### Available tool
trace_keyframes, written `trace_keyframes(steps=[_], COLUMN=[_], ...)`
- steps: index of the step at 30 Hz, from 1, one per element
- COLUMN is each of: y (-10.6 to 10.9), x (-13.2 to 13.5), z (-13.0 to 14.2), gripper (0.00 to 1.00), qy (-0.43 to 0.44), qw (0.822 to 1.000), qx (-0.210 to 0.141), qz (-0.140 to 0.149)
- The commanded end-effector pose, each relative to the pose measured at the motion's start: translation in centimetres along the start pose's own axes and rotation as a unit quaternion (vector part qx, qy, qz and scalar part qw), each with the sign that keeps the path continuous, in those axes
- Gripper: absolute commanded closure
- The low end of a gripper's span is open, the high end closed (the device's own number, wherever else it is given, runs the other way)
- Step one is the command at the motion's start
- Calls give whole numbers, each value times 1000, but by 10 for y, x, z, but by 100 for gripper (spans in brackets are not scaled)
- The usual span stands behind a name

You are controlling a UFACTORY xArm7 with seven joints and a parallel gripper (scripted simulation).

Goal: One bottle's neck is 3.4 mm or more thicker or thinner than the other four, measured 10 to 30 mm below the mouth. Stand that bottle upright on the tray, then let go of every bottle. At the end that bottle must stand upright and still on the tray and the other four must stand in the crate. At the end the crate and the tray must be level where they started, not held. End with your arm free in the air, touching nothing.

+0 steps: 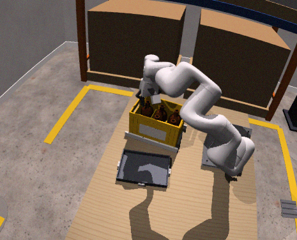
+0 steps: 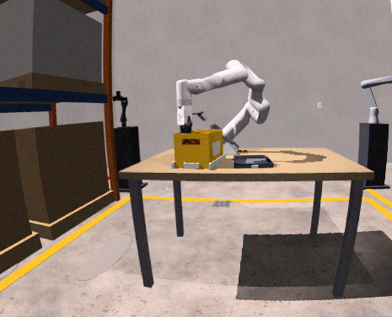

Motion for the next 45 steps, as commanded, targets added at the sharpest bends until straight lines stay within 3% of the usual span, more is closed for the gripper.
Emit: trace_keyframes(steps=[1, 25, 26, 45], y=[-1, -2, -2, -2], x=[0, 0, 0, 0], z=[1, 1, 1, 1], gripper=[35, 35, 100, 100], qy=[0, 0, 0, 0], qw=[1000, 1000, 1000, 1000], qx=[-3, -3, -3, -3], qz=[0, 0, 0, 0])
Point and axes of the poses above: the point where the finger pads meet when closed, its own y axis back along the fingers, its own x axis across the jaws, z = x × y, the point moved 9 cm from there along y, back along the fingers, and after that the axes turned 7 degrees about y, right-handed, at the moved point
